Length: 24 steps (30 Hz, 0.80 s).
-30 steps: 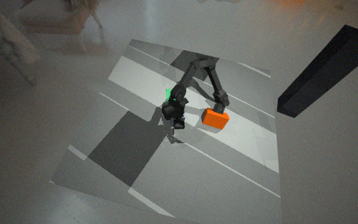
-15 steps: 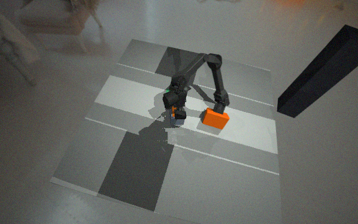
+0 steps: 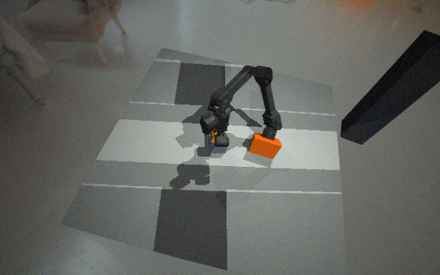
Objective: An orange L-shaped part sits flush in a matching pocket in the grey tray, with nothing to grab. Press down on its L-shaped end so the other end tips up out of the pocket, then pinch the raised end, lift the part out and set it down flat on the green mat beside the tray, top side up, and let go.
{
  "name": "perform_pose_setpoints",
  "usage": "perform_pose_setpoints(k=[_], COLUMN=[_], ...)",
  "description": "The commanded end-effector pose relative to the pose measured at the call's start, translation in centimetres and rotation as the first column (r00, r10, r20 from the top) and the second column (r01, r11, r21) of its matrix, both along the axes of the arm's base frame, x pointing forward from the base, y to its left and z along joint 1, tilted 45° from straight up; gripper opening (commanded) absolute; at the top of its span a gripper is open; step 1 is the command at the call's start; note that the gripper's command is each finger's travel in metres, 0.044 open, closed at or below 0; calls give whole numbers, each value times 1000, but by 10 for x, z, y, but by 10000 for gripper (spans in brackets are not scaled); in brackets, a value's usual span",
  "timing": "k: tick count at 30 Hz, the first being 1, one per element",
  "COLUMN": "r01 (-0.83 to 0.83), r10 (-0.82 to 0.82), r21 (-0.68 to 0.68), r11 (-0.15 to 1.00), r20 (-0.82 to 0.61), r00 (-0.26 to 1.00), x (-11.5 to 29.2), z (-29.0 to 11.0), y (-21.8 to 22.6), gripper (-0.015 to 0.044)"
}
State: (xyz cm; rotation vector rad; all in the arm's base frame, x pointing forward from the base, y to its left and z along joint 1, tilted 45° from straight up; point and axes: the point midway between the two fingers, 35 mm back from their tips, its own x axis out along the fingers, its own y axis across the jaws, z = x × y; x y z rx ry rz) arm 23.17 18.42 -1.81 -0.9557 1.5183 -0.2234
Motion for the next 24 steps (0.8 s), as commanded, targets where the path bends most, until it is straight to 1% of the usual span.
perform_pose_setpoints(k=[1,8,10,12,14,16,18,21,24], r01=[-2,-2,36,123,245,380,497,623,677], r10=[2,2,-36,-124,-253,-399,-533,-690,-781], r21=[0,0,6,24,62,125,205,349,508], r11=[1000,1000,999,992,968,916,843,700,533], r20=[-1,-1,33,110,218,338,442,554,604], r00=[1000,1000,999,986,943,852,721,465,162], x=[0,0,2,5,10,16,21,29,37], z=[0,0,1,5,10,16,22,31,41], y=[0,0,-1,-5,-9,-15,-22,-31,-42], gripper=[180,180,233,280,280,280,280,280,280])
